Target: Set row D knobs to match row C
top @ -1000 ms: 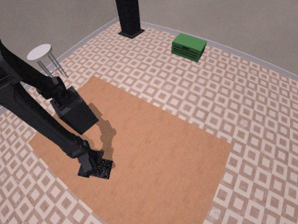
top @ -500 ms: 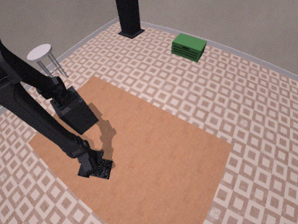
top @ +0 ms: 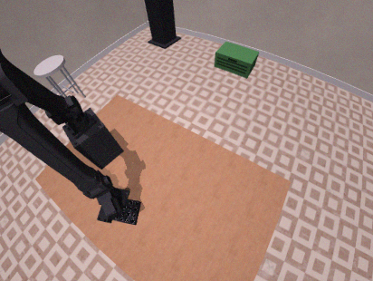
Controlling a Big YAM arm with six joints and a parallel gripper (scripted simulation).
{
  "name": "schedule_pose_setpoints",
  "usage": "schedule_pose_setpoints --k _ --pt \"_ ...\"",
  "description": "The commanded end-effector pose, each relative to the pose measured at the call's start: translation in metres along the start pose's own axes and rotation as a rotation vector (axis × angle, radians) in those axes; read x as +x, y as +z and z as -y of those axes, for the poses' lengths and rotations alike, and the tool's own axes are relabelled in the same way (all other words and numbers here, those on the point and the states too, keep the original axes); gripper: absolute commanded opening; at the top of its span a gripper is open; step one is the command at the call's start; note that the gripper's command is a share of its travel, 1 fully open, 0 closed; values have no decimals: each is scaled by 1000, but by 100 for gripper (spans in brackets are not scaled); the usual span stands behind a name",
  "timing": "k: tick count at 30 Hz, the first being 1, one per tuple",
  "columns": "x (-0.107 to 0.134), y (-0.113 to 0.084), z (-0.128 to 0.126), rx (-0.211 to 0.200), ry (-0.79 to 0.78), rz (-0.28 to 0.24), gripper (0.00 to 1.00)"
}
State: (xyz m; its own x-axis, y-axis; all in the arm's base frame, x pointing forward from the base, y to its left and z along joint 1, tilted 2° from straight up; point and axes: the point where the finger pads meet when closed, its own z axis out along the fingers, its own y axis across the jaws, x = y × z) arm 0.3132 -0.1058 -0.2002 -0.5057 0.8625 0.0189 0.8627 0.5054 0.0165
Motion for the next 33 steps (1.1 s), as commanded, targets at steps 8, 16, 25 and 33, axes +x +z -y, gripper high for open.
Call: schedule_pose_setpoints --k 8,16,25,33 --pt "-1 3 -3 -6 0 5 18" --pt "-1 3 -3 -6 0 5 18" --pt "-3 4 -4 -9 0 9 18" --pt "-7 8 -8 -15 0 16 18"
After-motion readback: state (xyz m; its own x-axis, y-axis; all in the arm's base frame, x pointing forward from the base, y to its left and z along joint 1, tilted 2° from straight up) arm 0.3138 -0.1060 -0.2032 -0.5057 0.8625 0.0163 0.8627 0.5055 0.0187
